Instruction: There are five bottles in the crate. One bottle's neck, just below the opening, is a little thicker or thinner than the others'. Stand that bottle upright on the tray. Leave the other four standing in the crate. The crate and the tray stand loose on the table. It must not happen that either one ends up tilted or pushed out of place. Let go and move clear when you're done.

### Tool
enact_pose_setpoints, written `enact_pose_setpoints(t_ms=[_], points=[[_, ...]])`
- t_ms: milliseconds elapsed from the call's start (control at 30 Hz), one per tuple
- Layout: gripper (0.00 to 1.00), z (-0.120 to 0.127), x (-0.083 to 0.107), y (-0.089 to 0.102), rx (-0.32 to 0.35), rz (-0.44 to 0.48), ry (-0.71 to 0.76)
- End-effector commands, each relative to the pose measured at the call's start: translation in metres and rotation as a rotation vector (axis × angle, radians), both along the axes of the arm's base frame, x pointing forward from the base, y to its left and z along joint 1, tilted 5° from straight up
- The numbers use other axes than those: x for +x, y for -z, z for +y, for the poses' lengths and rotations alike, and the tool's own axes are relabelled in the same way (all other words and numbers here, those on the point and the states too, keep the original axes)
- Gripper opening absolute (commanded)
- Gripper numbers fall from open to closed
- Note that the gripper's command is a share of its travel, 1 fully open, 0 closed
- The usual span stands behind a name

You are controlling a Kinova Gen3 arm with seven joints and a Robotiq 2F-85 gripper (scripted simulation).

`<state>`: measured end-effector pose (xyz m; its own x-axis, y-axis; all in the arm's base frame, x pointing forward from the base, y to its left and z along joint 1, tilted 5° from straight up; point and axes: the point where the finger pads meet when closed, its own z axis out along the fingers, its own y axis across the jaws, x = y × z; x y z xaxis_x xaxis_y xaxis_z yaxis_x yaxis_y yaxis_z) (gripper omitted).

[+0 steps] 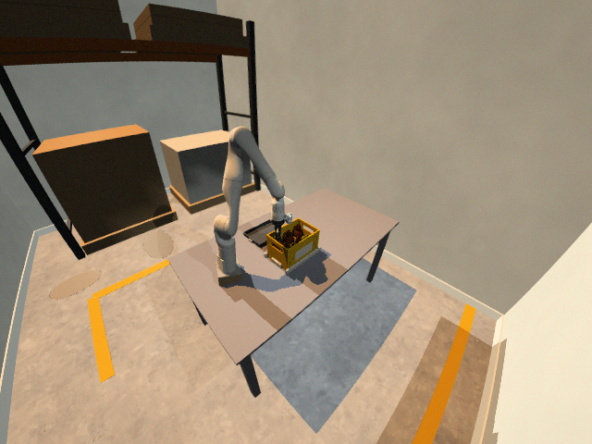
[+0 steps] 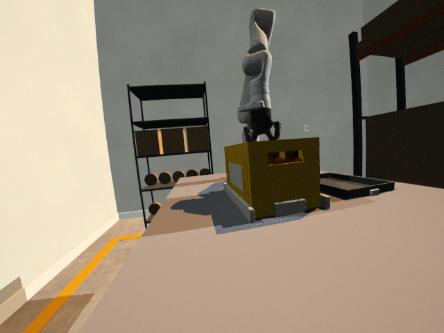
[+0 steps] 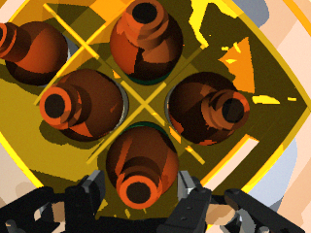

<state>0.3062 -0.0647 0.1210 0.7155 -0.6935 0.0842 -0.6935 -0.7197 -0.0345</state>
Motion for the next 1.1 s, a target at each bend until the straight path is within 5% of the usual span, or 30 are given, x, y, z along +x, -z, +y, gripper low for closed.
enact_pose_setpoints(t_ms=[0,333,1067], points=[[0.64,0.000,0.000,-0.001,0.000,-0.001,0.000],[0.64,0.000,-0.001,-0.010,0.000,-0.001,0.000],[0.64,0.003,-0.006,-0.076,0.000,-0.001,0.000]])
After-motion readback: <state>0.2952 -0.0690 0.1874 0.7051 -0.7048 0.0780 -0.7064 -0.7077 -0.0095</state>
